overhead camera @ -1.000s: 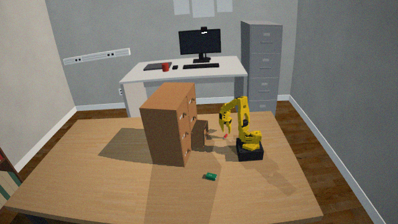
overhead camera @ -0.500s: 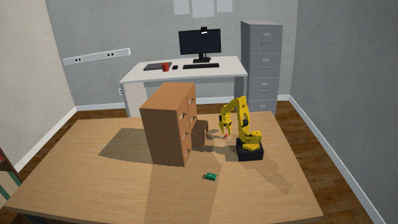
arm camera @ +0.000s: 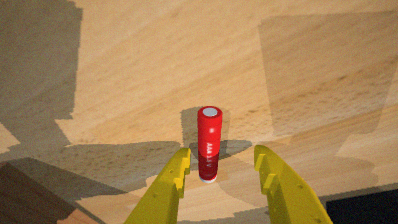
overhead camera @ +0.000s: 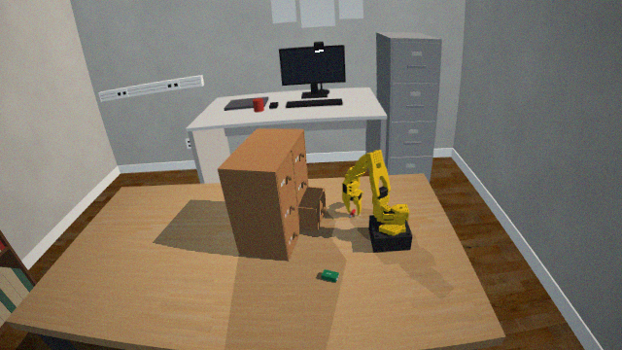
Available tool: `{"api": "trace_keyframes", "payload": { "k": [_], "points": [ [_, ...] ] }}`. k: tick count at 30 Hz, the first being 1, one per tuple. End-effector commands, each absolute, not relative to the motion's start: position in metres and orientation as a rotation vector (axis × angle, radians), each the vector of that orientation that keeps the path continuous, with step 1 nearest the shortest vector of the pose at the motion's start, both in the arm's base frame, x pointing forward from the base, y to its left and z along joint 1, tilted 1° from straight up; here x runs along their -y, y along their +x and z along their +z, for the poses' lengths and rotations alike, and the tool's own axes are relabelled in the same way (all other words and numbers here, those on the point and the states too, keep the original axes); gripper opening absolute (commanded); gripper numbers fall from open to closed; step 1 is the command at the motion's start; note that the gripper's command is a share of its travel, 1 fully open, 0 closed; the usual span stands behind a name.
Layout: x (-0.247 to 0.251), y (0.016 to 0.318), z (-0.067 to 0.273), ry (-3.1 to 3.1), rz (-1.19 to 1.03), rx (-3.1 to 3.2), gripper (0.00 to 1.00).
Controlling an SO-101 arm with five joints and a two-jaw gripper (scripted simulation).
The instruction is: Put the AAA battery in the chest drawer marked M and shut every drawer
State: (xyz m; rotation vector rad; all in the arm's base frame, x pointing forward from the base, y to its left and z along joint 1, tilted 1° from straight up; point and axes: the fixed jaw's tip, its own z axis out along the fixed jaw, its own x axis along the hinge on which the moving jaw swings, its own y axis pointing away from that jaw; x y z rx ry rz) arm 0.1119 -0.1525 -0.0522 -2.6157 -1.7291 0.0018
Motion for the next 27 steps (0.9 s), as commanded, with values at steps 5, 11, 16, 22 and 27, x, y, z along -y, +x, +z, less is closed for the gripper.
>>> {"api": "trace_keyframes", "payload": {
  "k": [5,11,16,22,27],
  "points": [
    [0.1531,0.1118,-0.0541,-2.623,0.0,1.716,0.19],
    [0.1532,0.1116,-0.0548,-2.623,0.0,1.716,0.19],
    [0.1533,0.1115,-0.0553,-2.623,0.0,1.716,0.19],
    [0.1533,0.1114,-0.0558,-2.623,0.0,1.716,0.19],
    [0.1534,0.1113,-0.0563,-2.623,0.0,1.716,0.19]
  ]
}}
